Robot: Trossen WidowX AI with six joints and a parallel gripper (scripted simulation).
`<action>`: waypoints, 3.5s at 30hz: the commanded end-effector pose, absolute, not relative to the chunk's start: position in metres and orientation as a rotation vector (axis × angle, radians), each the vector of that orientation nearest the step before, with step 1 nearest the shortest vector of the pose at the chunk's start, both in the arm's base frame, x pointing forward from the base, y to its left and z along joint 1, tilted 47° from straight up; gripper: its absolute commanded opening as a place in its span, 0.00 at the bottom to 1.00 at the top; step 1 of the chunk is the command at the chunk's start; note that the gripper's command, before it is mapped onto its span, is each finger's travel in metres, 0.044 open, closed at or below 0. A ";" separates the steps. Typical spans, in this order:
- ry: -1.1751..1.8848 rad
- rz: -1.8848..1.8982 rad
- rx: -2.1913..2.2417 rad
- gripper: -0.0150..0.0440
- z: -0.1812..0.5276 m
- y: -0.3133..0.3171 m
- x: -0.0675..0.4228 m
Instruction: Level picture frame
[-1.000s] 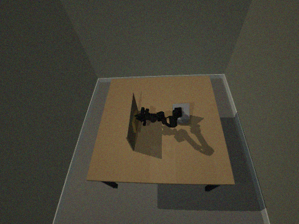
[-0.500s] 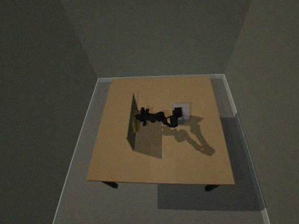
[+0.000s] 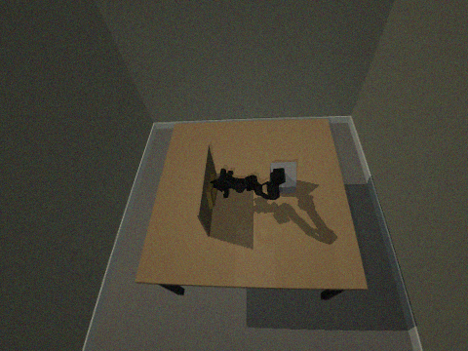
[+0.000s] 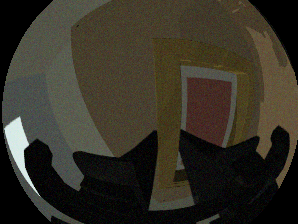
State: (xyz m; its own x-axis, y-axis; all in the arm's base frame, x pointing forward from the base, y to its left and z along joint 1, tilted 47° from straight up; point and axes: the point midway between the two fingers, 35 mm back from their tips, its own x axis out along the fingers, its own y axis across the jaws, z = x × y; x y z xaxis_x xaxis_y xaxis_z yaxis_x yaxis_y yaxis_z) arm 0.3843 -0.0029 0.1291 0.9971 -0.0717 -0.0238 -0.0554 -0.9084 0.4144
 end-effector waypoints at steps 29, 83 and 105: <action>-0.113 -0.040 2.719 0.25 0.129 0.003 0.385; -0.101 -0.049 2.530 0.25 0.130 0.003 0.385; -0.094 -0.054 2.389 0.25 0.130 0.003 0.385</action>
